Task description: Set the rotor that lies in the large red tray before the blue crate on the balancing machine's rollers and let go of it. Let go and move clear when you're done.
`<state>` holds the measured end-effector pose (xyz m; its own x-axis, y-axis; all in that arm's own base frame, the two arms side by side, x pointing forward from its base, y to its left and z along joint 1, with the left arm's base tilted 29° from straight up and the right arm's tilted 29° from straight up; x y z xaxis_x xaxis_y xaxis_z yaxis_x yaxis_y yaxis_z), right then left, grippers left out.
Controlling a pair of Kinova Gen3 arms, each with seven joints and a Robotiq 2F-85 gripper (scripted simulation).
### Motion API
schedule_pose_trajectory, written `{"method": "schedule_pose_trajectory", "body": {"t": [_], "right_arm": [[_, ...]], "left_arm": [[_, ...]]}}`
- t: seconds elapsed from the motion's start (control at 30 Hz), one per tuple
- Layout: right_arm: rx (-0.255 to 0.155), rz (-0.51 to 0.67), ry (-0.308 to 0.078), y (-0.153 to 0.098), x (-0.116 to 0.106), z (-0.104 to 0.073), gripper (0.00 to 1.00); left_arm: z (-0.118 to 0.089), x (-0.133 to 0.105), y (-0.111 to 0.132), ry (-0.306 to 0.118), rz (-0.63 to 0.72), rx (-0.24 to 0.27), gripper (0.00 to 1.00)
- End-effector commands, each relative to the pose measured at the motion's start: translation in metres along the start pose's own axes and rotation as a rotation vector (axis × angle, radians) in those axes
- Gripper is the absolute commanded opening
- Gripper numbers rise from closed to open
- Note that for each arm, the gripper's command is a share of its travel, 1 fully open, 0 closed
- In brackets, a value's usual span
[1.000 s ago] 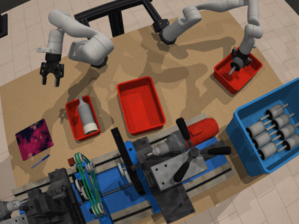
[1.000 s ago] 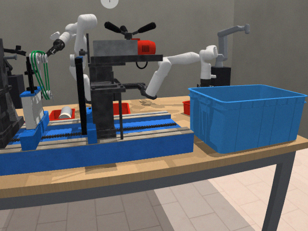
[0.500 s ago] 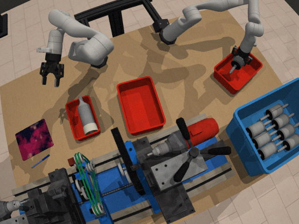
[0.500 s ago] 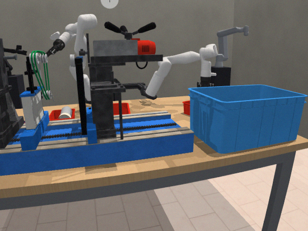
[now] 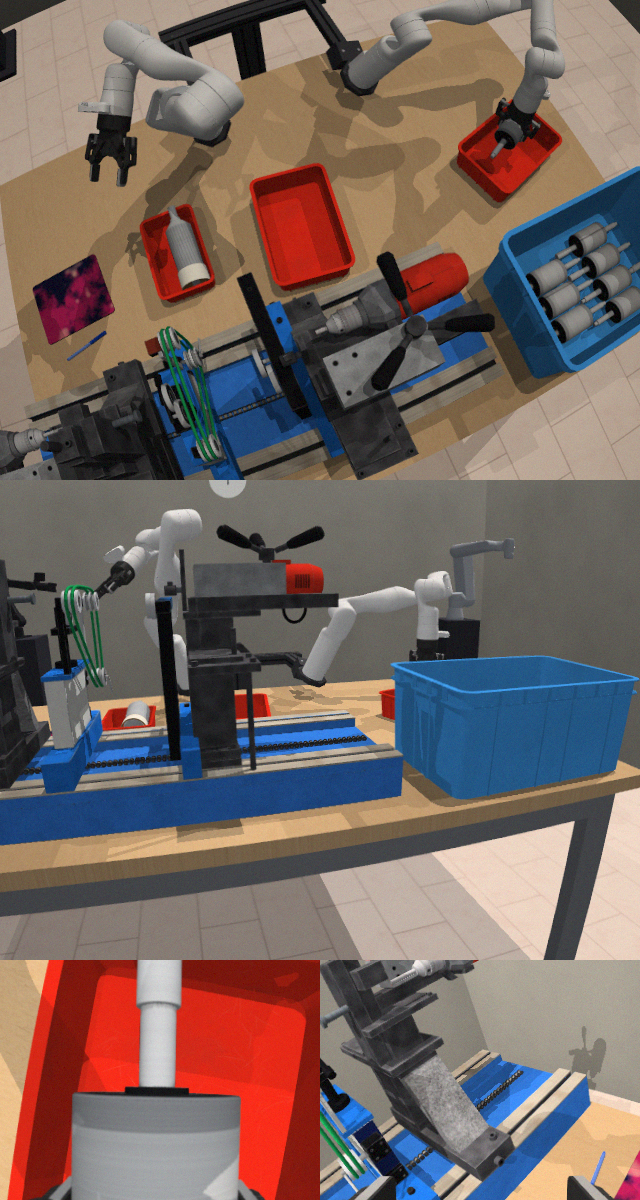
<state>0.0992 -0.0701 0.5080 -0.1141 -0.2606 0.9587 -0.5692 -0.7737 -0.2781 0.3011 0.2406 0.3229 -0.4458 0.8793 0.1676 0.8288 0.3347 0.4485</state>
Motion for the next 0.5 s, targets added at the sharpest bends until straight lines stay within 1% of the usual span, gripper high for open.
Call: {"method": "schedule_pose_trajectory", "body": {"t": [0.0,0.47], "right_arm": [[0.000,0.000,0.000,0.0000,0.0002,-0.0001,1.000],[0.000,0.000,0.000,0.0000,0.0002,-0.0001,1.000]], "left_arm": [[-0.0008,-0.0001,0.0004,0.001,0.000,-0.002,0.099],[-0.0010,-0.0033,-0.0010,0.001,-0.001,-0.002,0.099]]}}
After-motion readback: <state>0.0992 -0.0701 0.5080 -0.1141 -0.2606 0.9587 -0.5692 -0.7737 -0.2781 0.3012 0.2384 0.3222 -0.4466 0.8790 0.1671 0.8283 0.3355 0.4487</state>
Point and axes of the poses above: on each arm, the point where the finger pads meet when closed, its own z axis out along the fingers, its own y axis across the jaws, x = y × z, the point moved 6 cm from there along -z, back along the fingers, and after that the axes turned 2 degrees about z, right-handed, at the moved point
